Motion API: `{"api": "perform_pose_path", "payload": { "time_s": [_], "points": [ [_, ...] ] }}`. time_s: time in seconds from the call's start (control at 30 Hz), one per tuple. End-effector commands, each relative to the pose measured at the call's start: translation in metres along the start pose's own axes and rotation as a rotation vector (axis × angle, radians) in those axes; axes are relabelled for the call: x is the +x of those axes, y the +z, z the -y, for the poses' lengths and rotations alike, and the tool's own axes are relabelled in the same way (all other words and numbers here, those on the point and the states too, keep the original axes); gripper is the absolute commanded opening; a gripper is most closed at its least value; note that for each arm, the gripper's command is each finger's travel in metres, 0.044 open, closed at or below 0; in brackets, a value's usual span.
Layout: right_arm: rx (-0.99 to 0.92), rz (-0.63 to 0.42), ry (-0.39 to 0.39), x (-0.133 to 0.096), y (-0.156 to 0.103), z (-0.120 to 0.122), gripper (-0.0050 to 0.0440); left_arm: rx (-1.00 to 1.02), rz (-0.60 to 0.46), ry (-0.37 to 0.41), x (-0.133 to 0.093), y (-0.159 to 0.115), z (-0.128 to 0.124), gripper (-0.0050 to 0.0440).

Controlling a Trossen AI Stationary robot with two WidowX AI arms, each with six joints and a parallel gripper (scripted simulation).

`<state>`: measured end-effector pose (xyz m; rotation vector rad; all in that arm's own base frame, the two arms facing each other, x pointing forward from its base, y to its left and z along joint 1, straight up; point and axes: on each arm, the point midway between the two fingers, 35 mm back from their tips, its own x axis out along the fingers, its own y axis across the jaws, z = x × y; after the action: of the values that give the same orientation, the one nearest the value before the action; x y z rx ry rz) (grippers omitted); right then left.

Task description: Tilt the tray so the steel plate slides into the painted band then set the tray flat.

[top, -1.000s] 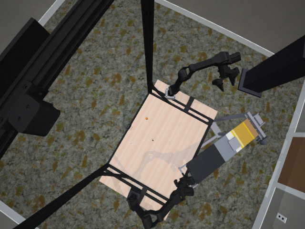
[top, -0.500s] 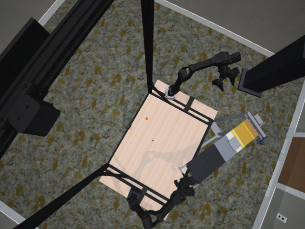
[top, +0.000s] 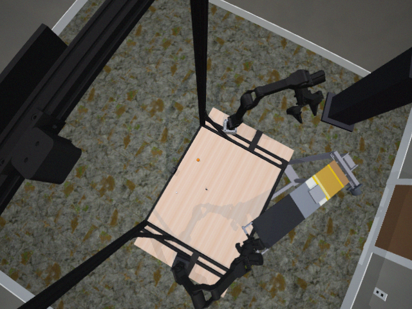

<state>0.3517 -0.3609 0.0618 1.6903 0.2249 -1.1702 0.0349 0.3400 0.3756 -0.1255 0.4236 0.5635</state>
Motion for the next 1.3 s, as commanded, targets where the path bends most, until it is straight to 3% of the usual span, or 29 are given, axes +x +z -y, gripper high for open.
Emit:
{"api": "perform_pose_path", "payload": {
  "time_s": [0.0,1.27],
  "points": [
    [0.0,0.005,0.026,-0.016,0.002,-0.012,0.0,0.001,0.0,0.0,0.0,0.0,0.0,0.044],
    [0.0,0.005,0.062,-0.034,0.002,-0.032,0.0,0.001,0.0,0.0,0.0,0.0,0.0,0.044]
  ]
}}
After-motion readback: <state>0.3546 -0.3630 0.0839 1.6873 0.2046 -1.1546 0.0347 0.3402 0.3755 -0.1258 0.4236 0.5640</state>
